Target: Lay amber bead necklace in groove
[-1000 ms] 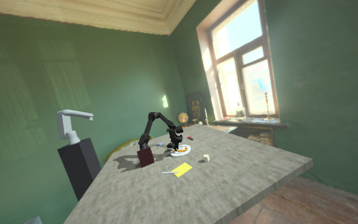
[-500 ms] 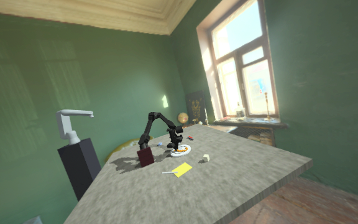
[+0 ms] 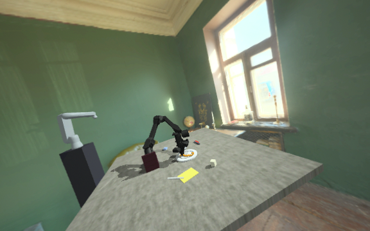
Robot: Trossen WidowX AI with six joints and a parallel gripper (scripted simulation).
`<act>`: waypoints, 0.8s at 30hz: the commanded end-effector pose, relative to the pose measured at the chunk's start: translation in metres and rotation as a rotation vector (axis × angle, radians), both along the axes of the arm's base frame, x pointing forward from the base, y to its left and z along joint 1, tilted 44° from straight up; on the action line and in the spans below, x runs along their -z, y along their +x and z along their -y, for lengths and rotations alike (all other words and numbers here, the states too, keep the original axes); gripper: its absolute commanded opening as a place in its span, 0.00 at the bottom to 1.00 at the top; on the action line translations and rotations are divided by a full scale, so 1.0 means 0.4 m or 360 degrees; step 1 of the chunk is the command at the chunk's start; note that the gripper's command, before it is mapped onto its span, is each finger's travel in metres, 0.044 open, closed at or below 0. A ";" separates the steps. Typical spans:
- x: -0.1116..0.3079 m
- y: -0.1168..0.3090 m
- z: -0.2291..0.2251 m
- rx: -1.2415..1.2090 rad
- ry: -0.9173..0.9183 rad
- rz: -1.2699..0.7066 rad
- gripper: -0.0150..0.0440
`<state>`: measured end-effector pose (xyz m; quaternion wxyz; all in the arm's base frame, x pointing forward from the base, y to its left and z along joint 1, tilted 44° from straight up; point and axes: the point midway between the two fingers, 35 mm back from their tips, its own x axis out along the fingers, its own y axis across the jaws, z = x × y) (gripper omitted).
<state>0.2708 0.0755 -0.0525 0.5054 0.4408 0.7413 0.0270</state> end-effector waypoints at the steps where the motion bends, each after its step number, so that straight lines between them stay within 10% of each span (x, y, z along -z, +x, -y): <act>1: -0.001 0.001 -0.001 -0.0001 0.0003 0.0004 0.25; 24: -0.016 0.024 0.001 0.0008 0.0011 -0.0008 0.25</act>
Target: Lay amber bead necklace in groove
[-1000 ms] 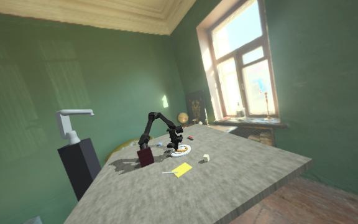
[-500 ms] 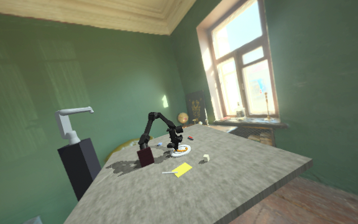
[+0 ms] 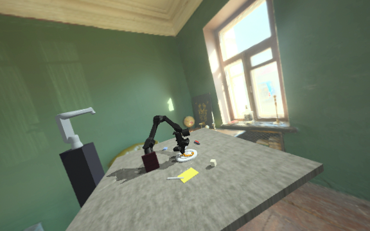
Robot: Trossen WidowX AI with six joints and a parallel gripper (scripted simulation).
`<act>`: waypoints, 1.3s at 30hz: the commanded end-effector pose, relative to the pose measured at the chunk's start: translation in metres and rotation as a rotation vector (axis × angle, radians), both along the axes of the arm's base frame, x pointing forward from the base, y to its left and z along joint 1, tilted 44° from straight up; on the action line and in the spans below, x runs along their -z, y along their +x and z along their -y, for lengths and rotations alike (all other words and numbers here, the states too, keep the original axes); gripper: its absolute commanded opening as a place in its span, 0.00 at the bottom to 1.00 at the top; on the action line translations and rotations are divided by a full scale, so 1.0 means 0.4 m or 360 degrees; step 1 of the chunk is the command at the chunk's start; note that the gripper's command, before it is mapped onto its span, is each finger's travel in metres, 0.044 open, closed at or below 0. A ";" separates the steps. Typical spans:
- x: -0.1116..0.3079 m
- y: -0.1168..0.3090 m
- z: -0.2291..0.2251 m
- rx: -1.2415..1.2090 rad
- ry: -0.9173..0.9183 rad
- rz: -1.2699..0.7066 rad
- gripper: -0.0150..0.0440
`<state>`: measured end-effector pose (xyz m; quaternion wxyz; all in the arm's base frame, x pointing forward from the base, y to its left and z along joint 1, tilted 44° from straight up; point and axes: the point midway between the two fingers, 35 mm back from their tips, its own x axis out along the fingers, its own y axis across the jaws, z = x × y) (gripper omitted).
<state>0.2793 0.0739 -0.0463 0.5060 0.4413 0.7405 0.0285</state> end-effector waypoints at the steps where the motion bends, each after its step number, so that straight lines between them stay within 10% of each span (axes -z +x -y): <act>1: 0.001 0.002 -0.004 0.0008 0.0008 -0.0013 0.25; 5: 0.006 0.001 -0.010 0.0008 0.0008 -0.0013 0.25; 22: 0.000 0.002 -0.003 0.0008 0.0005 -0.0011 1.00; 39: -0.001 0.002 -0.002 0.0008 0.0008 -0.0013 1.00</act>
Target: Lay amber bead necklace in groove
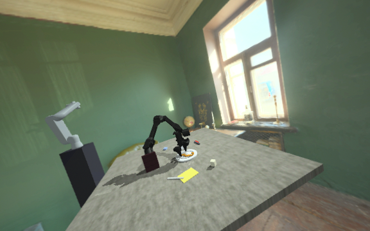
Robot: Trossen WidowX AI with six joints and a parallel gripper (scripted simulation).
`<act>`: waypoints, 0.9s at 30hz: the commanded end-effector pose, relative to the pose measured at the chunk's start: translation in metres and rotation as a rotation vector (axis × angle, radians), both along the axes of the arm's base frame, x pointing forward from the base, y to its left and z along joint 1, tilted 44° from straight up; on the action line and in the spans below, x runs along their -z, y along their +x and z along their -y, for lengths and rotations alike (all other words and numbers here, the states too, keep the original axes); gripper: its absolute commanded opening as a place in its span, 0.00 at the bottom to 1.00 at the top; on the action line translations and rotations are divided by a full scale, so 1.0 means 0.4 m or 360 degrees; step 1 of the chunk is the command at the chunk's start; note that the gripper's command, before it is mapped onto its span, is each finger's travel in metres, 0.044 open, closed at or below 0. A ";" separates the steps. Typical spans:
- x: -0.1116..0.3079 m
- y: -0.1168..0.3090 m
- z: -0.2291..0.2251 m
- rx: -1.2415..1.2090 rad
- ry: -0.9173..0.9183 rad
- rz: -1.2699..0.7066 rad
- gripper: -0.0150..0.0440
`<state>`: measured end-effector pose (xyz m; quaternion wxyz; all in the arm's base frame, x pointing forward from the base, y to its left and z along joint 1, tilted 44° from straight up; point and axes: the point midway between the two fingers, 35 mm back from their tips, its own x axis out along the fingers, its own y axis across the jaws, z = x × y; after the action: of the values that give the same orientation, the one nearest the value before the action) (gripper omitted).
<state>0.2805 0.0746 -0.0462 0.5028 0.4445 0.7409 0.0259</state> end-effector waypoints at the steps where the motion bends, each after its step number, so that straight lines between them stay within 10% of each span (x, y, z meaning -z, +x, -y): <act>1: 0.000 -0.001 0.000 -0.0002 0.0004 0.0000 1.00; 8: 0.000 -0.001 0.000 -0.0002 0.0004 0.0000 1.00; 20: -0.067 -0.066 0.055 -0.0217 0.0032 0.0201 0.47; 27: -0.054 -0.064 0.043 -0.0212 0.0033 0.0206 0.46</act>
<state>0.2541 0.0589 -0.0254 0.5416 0.3954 0.7355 0.0963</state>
